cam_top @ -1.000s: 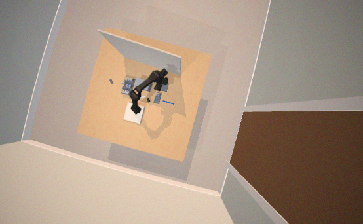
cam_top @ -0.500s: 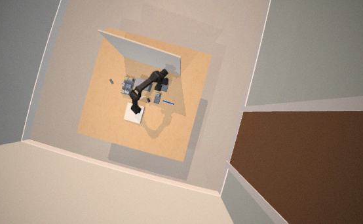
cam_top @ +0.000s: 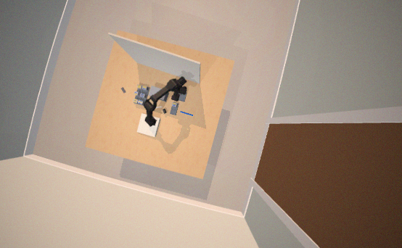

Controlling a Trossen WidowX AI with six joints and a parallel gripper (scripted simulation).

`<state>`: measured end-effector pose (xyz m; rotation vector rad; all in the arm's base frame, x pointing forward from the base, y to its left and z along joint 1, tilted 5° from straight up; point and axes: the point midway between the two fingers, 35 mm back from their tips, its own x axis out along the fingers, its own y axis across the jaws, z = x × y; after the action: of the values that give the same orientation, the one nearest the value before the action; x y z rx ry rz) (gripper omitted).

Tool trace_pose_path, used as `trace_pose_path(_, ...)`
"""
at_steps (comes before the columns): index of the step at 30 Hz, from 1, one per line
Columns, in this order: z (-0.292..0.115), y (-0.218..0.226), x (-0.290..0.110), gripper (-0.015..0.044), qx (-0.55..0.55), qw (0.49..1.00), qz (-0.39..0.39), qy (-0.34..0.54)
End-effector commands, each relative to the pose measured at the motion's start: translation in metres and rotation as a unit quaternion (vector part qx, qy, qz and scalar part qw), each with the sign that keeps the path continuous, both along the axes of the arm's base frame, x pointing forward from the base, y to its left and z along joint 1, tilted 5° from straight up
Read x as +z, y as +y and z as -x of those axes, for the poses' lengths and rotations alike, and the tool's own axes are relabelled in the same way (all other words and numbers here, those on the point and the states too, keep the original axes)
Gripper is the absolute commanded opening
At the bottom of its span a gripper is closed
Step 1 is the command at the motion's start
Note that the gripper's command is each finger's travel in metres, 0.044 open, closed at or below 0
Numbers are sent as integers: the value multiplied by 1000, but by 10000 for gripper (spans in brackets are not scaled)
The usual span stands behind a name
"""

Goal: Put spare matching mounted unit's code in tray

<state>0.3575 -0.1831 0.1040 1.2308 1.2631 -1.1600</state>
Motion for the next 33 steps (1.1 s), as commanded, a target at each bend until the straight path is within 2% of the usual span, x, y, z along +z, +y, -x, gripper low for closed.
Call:
trace_pose_path(1,0,1,-4,0,-2,1000,-3,0)
trace_pose_path(33,0,2,-26,0,-2,1000,-3,0)
